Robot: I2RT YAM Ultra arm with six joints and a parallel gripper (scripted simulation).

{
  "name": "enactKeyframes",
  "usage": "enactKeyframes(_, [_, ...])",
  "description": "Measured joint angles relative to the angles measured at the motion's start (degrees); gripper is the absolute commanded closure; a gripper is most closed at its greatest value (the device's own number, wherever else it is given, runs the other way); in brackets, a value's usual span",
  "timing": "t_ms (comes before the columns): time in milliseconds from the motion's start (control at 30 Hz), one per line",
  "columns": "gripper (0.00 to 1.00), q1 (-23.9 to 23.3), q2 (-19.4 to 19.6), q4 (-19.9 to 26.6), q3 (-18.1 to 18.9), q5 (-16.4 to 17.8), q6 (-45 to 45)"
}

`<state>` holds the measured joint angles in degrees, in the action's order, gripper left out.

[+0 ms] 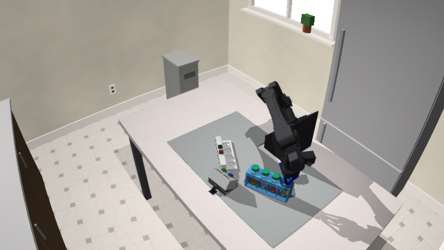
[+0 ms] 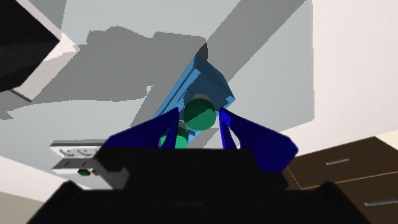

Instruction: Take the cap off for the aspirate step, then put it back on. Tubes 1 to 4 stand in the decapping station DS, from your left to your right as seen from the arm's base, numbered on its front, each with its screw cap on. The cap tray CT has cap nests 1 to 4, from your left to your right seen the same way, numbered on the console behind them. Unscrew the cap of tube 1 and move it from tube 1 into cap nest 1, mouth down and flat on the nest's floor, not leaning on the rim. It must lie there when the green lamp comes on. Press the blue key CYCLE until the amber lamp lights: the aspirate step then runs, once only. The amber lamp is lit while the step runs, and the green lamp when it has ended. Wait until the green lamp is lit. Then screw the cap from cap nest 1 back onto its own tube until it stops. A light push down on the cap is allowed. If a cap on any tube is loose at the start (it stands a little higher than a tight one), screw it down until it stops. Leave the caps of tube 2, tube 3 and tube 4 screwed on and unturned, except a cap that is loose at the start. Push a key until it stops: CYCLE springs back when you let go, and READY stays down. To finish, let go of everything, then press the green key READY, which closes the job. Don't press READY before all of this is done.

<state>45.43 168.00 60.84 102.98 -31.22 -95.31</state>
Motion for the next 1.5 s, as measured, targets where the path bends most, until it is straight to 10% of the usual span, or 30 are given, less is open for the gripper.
enactKeyframes(1500, [0.51,0.0,0.0,0.0,0.0,0.0,123.6])
